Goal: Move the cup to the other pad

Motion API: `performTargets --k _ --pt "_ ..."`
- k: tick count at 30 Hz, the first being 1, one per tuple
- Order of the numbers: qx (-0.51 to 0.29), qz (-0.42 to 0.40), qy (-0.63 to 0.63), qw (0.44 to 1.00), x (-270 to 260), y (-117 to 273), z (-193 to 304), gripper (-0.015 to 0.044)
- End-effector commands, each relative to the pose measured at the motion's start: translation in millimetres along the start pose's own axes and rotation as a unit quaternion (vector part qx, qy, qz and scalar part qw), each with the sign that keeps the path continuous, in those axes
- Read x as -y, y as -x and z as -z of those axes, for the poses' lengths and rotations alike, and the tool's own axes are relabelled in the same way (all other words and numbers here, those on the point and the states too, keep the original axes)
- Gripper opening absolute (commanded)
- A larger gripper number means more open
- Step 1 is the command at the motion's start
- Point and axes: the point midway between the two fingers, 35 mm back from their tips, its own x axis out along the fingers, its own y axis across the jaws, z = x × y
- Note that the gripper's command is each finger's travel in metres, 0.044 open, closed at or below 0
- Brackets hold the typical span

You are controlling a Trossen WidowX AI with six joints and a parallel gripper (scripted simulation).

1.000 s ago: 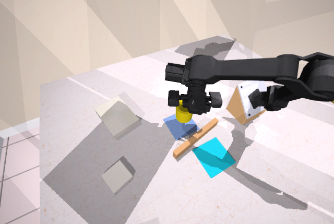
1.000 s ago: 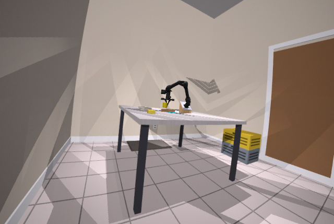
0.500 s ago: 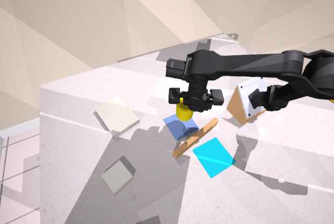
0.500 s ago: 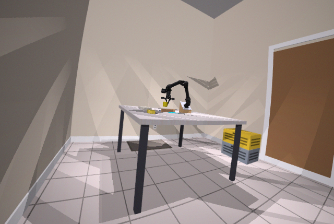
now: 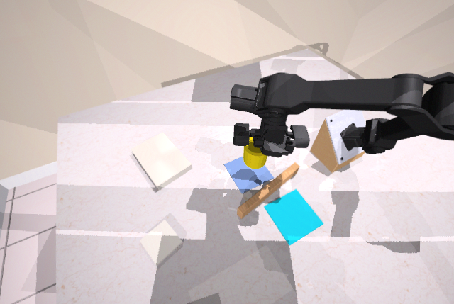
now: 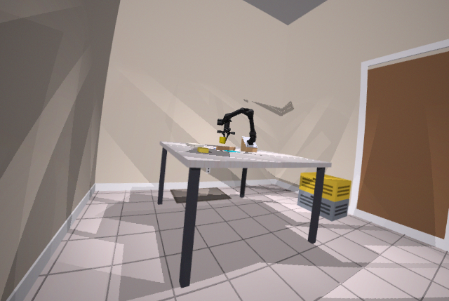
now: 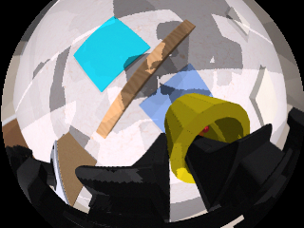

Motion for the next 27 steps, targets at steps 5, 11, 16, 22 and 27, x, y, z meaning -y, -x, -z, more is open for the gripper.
performTargets --k 5,11,16,22,27 --pt "0.001 0.002 0.000 1.000 -10.0 0.9 -13.0 0.0000" --pt "0.001 0.001 0.000 1.000 -17.3 1.3 -22.6 0.0000" --pt "0.001 0.001 0.000 1.000 -23.4 1.6 -30.7 0.0000" --pt "0.001 0.001 0.001 1.000 -30.8 2.0 -40.3 0.0000" --pt "0.001 0.001 0.001 1.000 -36.9 2.3 -48.3 0.0000"
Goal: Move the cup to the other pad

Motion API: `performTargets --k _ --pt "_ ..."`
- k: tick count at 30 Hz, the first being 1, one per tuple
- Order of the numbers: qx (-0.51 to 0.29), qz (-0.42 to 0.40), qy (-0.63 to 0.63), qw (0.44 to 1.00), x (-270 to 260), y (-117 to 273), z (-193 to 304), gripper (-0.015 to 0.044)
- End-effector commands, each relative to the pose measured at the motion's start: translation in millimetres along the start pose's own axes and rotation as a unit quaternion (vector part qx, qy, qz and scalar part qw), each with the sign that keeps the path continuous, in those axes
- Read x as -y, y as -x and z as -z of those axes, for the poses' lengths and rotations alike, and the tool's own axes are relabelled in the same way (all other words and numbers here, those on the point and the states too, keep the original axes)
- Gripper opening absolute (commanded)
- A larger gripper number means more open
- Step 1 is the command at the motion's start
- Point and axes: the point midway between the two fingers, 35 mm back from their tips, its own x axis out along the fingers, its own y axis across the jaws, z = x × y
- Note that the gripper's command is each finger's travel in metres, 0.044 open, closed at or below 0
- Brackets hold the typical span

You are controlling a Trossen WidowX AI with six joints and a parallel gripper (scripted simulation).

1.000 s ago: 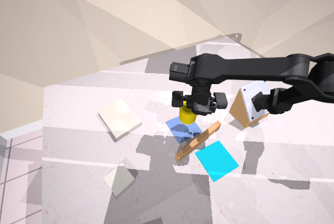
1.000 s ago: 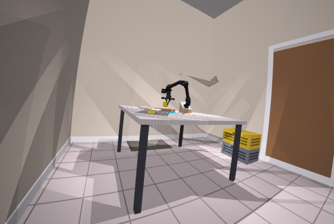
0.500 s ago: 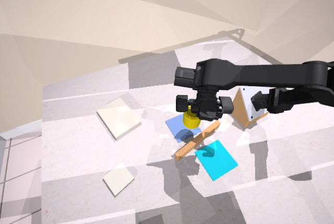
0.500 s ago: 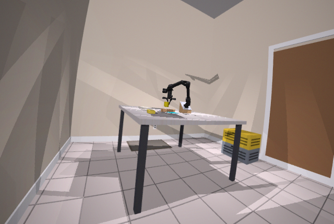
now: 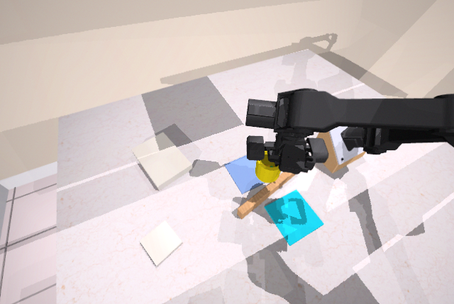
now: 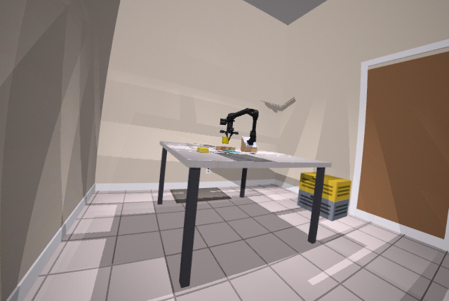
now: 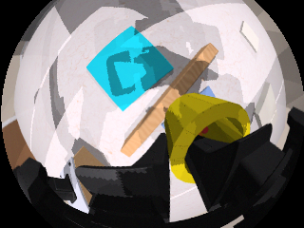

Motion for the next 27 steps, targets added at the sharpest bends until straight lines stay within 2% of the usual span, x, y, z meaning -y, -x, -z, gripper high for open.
performTargets --k 1,27 --pt "0.002 0.000 -0.002 1.000 -6.1 0.3 -6.5 0.0000" --pt "0.003 -0.001 -0.003 1.000 -40.1 2.2 -50.0 0.0000"
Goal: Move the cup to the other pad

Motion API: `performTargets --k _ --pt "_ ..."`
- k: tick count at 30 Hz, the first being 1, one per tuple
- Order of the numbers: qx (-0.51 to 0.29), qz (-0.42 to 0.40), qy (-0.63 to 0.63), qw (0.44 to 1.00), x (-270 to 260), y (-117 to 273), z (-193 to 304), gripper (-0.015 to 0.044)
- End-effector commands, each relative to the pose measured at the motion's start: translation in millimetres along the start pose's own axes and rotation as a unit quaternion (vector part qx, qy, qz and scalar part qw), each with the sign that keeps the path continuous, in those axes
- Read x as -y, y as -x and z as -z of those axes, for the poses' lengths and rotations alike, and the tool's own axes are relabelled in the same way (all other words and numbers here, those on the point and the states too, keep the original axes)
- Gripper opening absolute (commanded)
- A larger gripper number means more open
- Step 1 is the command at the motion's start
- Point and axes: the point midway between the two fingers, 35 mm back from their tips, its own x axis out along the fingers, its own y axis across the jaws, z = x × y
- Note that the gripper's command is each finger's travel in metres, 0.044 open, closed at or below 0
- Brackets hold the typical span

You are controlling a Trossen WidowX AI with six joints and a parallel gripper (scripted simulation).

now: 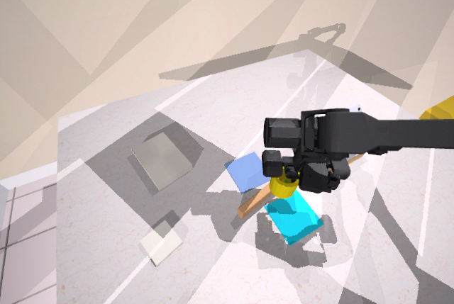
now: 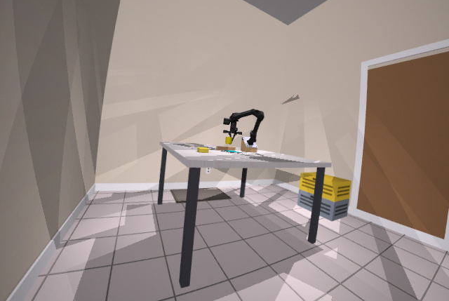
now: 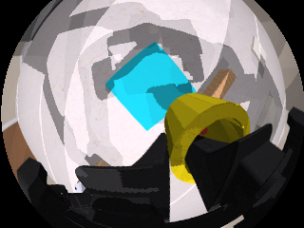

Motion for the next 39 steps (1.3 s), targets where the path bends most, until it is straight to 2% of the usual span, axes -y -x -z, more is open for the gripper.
performTargets --k 1,24,39 --pt "0.002 -0.001 -0.003 1.000 -6.7 0.1 -6.5 0.0000" --pt "0.003 -0.002 -0.003 1.000 -40.7 1.2 -43.8 0.0000" --pt "0.003 -0.001 -0.003 1.000 -40.0 -15.3 -44.2 0.0000"
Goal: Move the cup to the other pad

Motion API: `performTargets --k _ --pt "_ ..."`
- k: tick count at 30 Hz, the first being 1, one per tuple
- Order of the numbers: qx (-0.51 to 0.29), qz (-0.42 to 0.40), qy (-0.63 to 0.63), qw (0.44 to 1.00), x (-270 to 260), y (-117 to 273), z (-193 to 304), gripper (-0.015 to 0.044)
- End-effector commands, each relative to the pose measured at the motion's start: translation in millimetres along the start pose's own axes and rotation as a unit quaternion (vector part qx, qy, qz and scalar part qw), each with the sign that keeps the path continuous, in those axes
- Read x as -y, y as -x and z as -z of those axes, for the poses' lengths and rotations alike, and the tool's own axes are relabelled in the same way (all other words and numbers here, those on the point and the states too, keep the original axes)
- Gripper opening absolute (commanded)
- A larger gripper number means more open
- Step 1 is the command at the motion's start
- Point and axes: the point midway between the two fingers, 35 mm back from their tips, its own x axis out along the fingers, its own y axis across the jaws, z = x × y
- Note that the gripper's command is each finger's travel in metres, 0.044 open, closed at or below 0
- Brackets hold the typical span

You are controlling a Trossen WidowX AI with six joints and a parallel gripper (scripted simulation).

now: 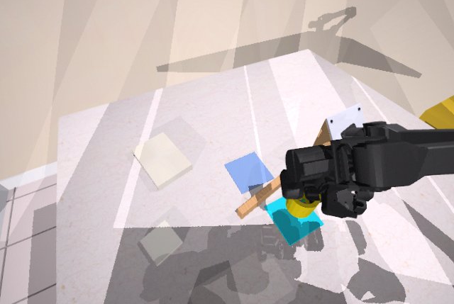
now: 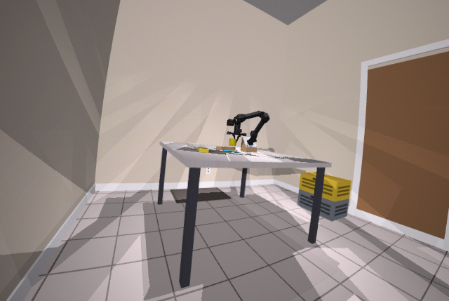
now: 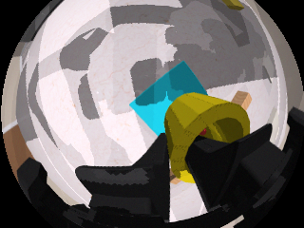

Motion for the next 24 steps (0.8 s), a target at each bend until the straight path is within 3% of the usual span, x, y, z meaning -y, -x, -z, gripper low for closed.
performTargets --k 1,24 --pt "0.002 -0.001 -0.003 1.000 -0.7 -5.6 0.2 0.0000" --pt "0.002 -0.001 -0.002 1.000 -1.5 -36.2 -0.7 0.0000"
